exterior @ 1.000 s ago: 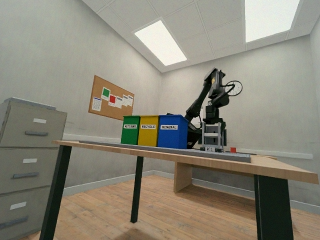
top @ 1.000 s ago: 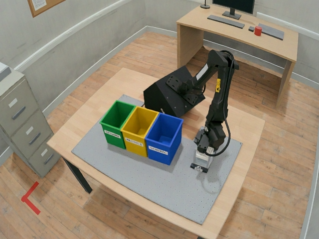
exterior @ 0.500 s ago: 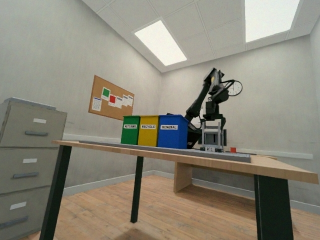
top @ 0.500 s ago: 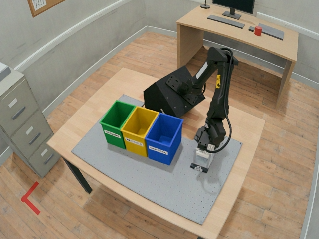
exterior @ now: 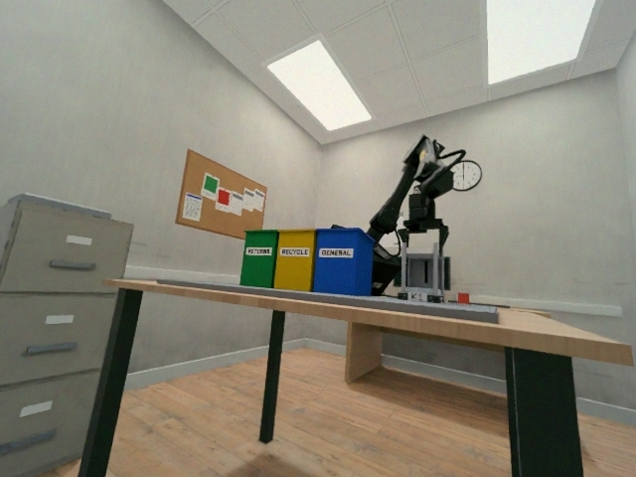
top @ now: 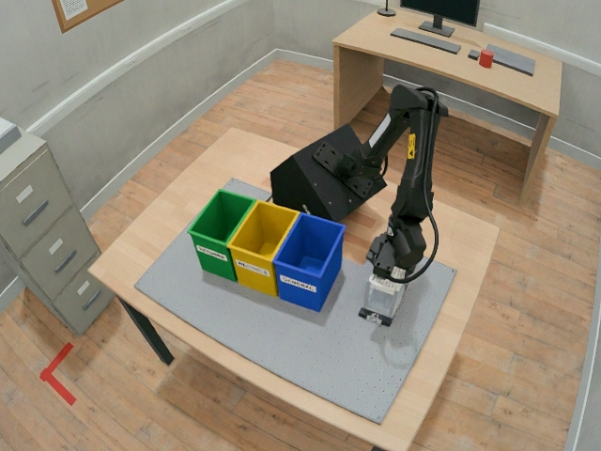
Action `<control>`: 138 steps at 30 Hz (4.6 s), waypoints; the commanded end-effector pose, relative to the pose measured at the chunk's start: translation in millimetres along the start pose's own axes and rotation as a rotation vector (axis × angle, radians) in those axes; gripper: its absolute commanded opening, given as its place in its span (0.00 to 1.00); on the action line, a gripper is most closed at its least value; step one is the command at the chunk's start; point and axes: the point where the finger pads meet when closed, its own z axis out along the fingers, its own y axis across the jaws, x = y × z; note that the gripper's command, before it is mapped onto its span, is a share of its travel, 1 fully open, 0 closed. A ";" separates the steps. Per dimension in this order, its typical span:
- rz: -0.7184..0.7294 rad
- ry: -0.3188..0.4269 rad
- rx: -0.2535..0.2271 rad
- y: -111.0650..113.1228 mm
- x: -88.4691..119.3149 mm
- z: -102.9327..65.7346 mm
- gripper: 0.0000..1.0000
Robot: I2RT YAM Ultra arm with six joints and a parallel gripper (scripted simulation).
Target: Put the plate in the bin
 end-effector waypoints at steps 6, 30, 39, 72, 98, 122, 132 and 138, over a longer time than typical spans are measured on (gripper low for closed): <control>-0.017 -0.041 -0.021 9.4 -9.5 -28.9 0.00; -0.019 -0.042 -0.019 8.8 -7.5 -65.7 0.00; -0.019 -0.042 -0.018 8.6 -6.8 -77.3 0.00; -0.020 -0.045 -0.012 7.6 -5.1 -111.2 0.00; -0.022 -0.050 -0.015 8.2 -6.4 -111.3 0.00; -0.065 -0.023 -0.005 -7.5 -1.3 -105.1 0.00; -0.034 0.019 0.003 -47.5 -3.0 -95.3 0.00; -0.033 0.018 0.000 -63.6 -4.7 -95.5 0.00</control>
